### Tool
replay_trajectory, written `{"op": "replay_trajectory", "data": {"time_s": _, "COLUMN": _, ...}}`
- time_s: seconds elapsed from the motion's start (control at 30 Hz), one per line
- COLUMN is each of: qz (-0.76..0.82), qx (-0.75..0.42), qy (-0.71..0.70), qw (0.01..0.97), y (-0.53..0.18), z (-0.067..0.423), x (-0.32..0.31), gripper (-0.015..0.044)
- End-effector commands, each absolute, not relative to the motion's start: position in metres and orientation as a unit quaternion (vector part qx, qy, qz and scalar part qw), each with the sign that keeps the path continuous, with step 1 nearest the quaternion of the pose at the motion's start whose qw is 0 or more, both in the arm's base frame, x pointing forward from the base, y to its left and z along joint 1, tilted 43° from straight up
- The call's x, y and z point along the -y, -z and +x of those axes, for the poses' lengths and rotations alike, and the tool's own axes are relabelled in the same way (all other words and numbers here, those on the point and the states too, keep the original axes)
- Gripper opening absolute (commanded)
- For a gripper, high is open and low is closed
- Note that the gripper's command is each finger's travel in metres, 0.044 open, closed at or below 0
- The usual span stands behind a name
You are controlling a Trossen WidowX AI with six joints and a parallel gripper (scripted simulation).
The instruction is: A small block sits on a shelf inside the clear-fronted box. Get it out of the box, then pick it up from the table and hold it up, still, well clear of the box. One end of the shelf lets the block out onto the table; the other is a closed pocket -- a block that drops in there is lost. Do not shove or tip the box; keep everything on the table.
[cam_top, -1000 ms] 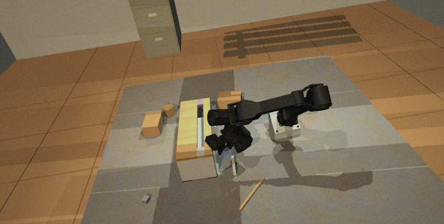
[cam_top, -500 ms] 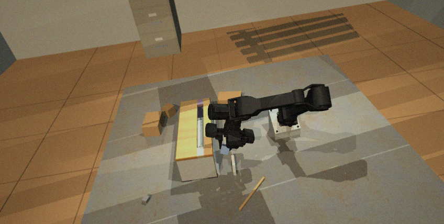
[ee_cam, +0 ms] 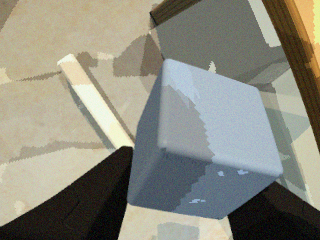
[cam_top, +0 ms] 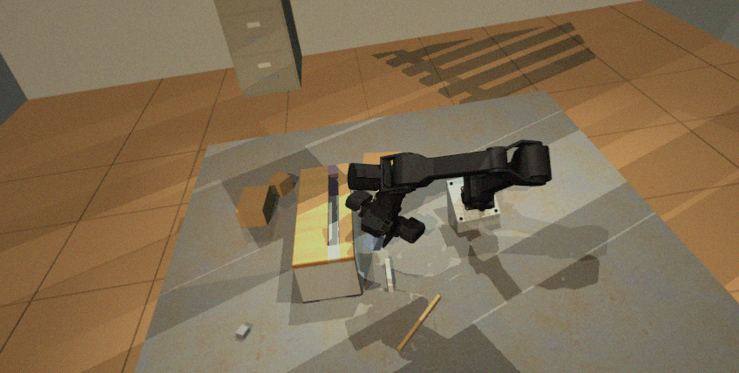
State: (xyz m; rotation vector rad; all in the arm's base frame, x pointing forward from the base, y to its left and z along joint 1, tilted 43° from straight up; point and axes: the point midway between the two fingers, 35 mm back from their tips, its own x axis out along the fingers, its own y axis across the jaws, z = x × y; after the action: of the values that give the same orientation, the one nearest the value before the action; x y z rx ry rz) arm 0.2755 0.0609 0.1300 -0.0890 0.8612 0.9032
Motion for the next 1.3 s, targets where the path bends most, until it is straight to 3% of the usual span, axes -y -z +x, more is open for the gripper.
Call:
{"op": "replay_trajectory", "data": {"time_s": 0.0, "qz": 0.024, "qx": -0.432, "qy": -0.393, "qw": 0.811, "y": -0.132, "z": 0.274, "x": -0.058, "gripper": 0.0000}}
{"op": "replay_trajectory", "data": {"time_s": 0.63, "qz": 0.344, "qx": -0.545, "qy": -0.212, "qw": 0.734, "y": -0.138, "z": 0.263, "x": -0.044, "gripper": 0.0000}}
{"op": "replay_trajectory", "data": {"time_s": 1.27, "qz": 0.612, "qx": -0.581, "qy": -0.005, "qw": 0.537, "y": -0.145, "z": 0.253, "x": -0.032, "gripper": 0.0000}}
